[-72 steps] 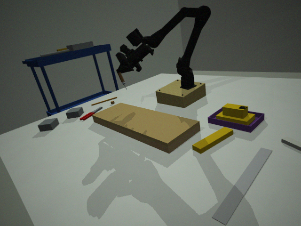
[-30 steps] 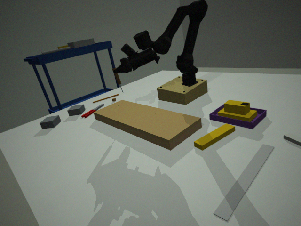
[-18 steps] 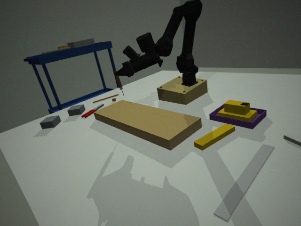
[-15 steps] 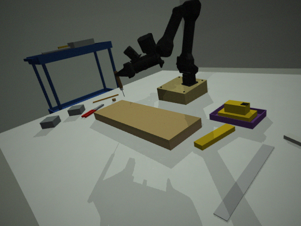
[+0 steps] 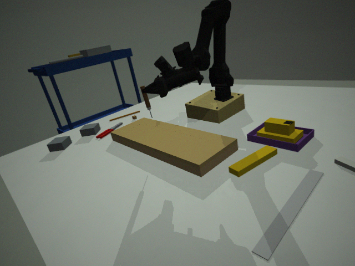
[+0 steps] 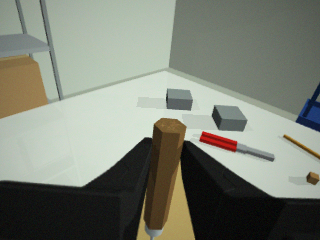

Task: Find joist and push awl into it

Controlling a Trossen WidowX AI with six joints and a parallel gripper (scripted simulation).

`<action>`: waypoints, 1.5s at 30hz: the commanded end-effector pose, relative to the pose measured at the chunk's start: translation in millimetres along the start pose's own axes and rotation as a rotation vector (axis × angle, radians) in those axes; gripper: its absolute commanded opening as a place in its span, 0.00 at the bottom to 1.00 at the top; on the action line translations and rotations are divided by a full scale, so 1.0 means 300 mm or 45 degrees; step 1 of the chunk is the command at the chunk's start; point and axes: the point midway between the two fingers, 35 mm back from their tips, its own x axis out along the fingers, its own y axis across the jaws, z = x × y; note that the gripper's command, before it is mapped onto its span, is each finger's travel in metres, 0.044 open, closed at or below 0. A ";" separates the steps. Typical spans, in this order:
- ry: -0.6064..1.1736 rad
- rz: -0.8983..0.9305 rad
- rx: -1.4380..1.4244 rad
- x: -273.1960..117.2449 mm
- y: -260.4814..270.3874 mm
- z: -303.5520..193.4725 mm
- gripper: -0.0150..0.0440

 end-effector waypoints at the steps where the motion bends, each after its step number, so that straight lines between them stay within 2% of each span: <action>1: -0.031 0.006 0.009 -0.033 0.047 0.007 0.25; 16: -0.101 0.022 -0.036 -0.192 0.164 -0.043 0.25; 45: -0.102 0.023 -0.036 -0.187 0.167 -0.082 0.25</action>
